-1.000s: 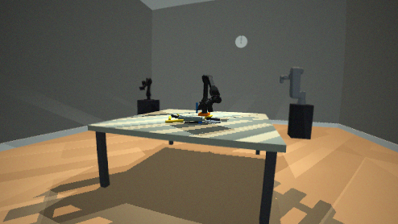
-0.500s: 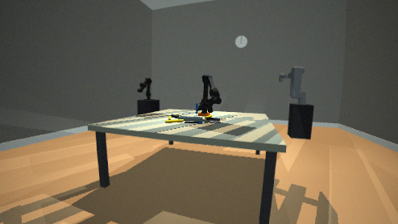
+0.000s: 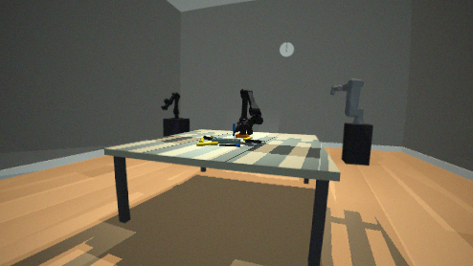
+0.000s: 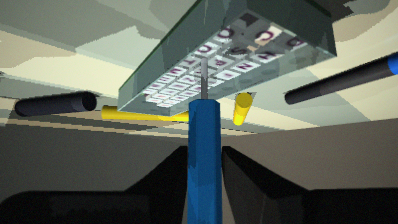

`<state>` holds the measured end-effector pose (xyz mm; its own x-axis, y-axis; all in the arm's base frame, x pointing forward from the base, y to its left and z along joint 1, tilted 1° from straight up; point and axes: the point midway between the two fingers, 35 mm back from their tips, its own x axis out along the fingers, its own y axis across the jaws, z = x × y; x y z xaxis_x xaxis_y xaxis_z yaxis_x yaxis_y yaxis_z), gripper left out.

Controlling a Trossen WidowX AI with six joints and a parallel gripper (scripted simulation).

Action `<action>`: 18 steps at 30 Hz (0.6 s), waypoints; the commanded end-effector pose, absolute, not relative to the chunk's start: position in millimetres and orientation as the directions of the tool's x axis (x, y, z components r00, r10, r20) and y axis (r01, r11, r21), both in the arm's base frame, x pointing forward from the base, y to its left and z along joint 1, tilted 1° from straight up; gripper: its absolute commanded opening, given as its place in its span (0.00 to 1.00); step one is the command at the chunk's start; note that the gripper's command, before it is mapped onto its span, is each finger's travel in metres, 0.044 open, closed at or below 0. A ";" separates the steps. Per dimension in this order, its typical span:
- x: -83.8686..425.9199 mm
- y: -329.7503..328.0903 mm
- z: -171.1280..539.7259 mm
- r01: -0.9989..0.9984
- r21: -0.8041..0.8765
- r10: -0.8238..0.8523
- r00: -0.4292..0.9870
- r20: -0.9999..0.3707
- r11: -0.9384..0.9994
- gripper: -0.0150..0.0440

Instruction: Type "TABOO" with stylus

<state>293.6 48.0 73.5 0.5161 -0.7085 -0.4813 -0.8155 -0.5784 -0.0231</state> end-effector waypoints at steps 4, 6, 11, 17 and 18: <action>292.9 47.2 70.1 -0.815 -0.015 -0.711 0.515 -0.479 -0.580 0.39; 292.9 47.2 69.2 -0.815 -0.015 -0.711 0.515 -0.479 -0.580 0.39; 293.0 47.1 67.2 -0.815 -0.015 -0.711 0.515 -0.479 -0.580 0.39; 293.0 47.1 64.8 -0.815 -0.015 -0.711 0.515 -0.479 -0.580 0.39; 293.0 47.1 64.4 -0.815 -0.015 -0.711 0.515 -0.479 -0.580 0.39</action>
<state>293.9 48.1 66.7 0.5166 -0.7082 -0.4813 -0.8157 -0.5779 -0.0251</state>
